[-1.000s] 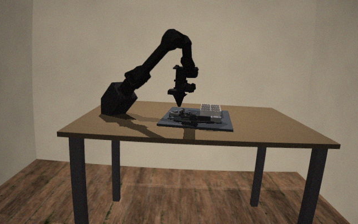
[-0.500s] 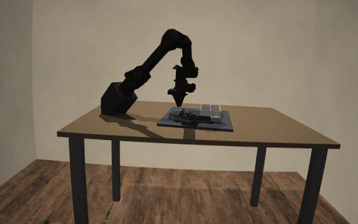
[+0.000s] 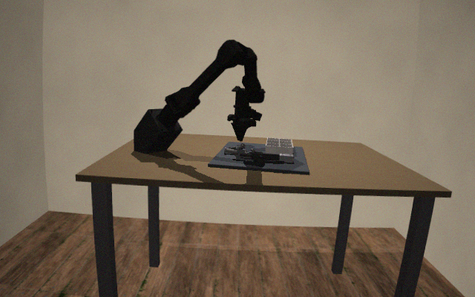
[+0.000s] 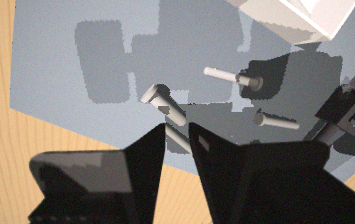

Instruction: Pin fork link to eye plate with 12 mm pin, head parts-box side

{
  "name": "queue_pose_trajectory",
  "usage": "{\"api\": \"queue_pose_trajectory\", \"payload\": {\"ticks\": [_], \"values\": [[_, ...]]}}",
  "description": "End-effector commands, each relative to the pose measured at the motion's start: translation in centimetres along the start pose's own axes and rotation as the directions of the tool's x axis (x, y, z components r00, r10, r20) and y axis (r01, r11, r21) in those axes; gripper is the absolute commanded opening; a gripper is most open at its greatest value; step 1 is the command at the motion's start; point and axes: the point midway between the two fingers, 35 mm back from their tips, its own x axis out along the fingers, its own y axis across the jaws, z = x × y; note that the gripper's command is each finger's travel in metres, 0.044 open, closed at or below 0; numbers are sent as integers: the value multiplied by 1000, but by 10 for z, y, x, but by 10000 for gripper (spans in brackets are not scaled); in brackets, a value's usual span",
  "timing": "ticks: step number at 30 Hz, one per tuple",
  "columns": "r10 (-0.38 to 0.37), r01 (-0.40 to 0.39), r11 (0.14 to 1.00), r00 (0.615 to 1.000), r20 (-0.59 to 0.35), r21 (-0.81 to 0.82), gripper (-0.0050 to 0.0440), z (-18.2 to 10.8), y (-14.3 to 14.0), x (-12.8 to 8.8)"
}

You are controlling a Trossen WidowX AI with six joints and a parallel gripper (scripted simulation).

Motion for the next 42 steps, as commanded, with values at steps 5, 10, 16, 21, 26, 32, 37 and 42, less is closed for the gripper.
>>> {"api": "queue_pose_trajectory", "payload": {"ticks": [5, 10, 16, 21, 26, 32, 37, 42], "values": [[-3, 4, 901, 1000, 3, -433, 95, 9, 9, -1], [-4, 6, 715, 1000, 4, -700, 95, 14, 14, -1], [-4, 6, 700, 1000, 4, -714, 95, 14, 15, -1], [-4, 6, 712, 1000, 4, -702, 95, 14, 15, 11], [-4, 6, 713, 1000, 4, -702, 95, 15, 16, 14], [-4, 6, 713, 1000, 4, -702, 95, 15, 15, 14], [-4, 5, 713, 1000, 4, -702, 95, 15, 15, 18], [-4, 5, 713, 1000, 4, -702, 95, 15, 15, 23]]}}
